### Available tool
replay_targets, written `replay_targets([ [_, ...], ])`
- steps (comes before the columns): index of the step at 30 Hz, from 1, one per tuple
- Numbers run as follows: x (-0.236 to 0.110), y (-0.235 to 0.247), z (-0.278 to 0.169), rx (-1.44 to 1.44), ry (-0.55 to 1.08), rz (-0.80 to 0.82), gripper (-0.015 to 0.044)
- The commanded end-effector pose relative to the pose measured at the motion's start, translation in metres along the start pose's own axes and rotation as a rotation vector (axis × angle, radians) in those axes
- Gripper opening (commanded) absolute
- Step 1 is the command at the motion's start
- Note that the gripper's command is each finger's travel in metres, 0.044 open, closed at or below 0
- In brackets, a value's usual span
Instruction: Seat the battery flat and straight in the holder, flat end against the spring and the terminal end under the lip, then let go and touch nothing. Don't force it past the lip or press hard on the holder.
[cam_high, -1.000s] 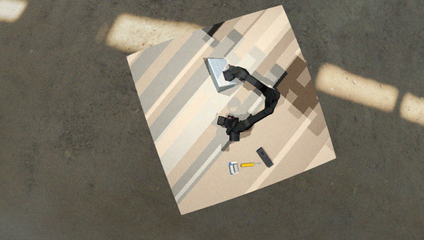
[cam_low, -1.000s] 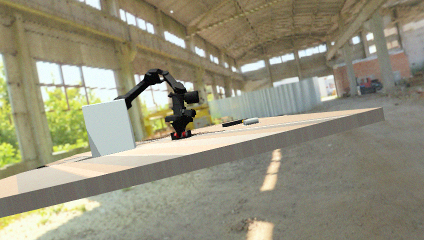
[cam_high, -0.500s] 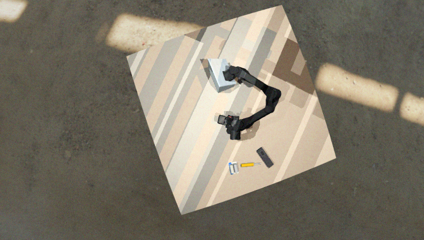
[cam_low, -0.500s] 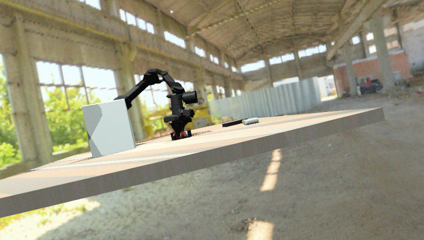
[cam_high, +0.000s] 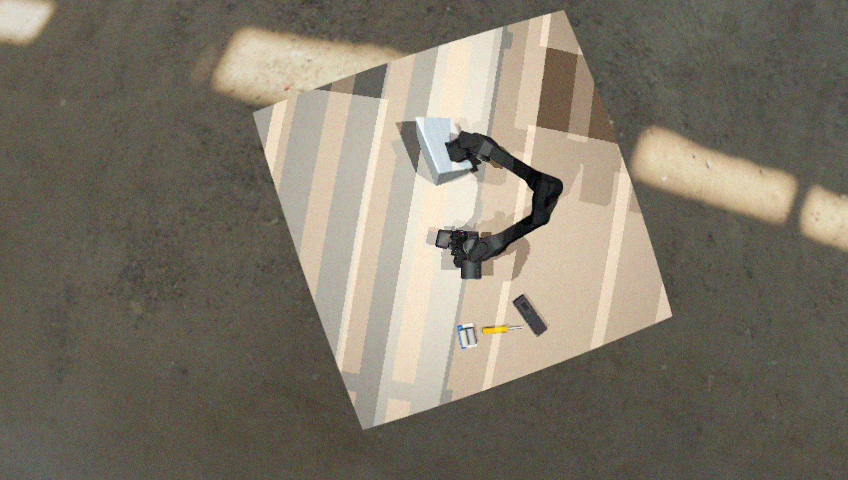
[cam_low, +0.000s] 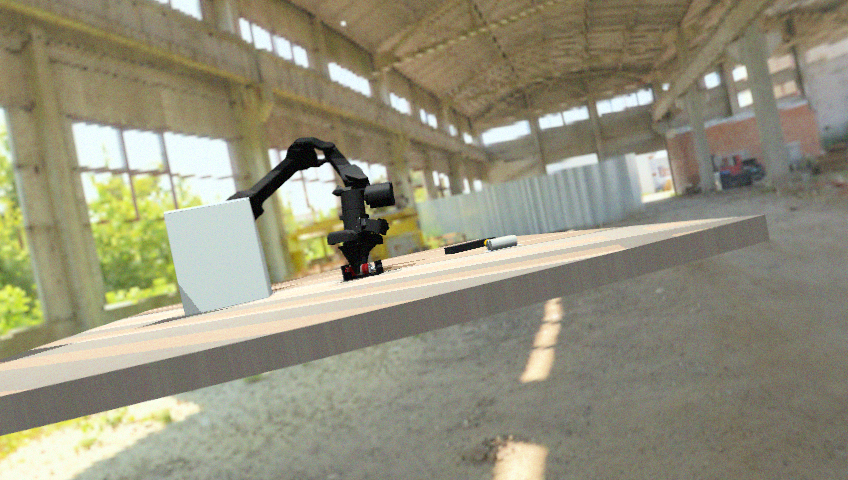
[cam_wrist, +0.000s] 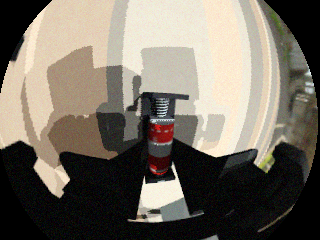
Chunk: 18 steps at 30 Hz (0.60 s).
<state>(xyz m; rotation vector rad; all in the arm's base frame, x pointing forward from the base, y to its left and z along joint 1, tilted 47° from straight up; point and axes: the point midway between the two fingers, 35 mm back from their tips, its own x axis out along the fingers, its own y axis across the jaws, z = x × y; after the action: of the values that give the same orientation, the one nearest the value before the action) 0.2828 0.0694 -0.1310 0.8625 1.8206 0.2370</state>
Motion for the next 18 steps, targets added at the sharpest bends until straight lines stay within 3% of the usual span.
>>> replay_targets([
  [1,0.000,0.000,-0.001,0.002,0.001,0.000,0.0189],
  [14,-0.015,-0.002,0.000,-0.001,-0.001,0.000,0.0189],
  [18,-0.039,-0.006,0.000,0.008,-0.003,0.000,0.0294],
])
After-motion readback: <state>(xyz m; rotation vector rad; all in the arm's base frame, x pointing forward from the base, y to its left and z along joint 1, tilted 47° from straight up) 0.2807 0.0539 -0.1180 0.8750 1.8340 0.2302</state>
